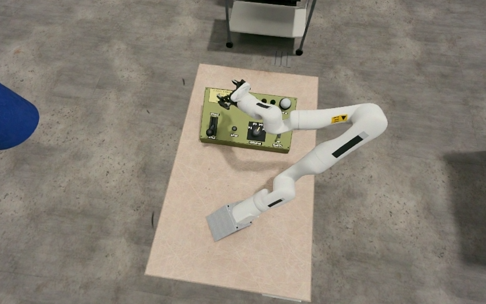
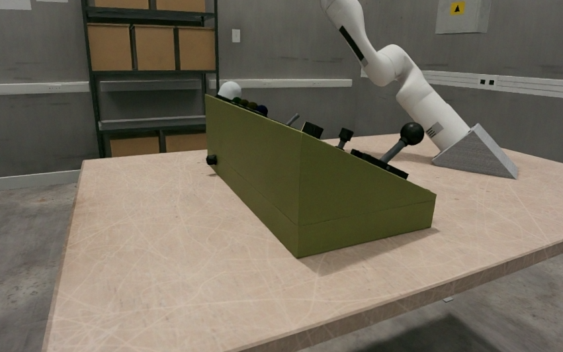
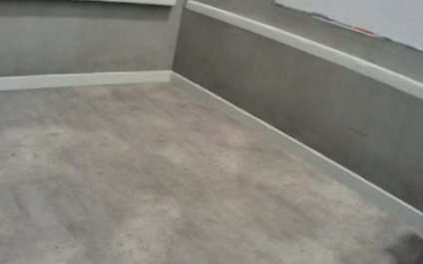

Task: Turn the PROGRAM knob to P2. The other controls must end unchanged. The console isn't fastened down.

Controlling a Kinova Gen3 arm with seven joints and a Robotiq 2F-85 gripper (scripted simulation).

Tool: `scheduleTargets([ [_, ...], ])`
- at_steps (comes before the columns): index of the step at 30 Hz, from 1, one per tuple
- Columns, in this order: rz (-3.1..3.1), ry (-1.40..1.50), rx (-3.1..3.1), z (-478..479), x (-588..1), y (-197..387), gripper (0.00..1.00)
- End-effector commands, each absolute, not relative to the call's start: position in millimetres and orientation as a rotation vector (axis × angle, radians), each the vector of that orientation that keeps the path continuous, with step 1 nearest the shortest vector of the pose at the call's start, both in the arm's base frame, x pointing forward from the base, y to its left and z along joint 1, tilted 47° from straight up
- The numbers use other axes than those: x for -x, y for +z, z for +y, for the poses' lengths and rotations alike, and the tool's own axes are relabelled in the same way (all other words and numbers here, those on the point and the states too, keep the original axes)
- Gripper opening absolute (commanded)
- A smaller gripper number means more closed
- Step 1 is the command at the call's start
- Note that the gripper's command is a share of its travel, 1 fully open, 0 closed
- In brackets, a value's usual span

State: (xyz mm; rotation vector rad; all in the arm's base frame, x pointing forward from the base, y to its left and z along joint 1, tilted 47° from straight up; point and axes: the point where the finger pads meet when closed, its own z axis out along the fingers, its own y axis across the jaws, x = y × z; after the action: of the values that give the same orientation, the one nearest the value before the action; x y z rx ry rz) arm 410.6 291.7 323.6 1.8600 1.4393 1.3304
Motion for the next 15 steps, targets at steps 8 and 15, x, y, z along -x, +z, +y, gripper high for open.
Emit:
scheduleTargets([
  [8, 1.445, 1.337, -1.857, 301.8, -402.1, 330.4, 1.0],
  [15, 1.443, 1.337, -1.861, 302.9, -400.3, 330.8, 1.0],
])
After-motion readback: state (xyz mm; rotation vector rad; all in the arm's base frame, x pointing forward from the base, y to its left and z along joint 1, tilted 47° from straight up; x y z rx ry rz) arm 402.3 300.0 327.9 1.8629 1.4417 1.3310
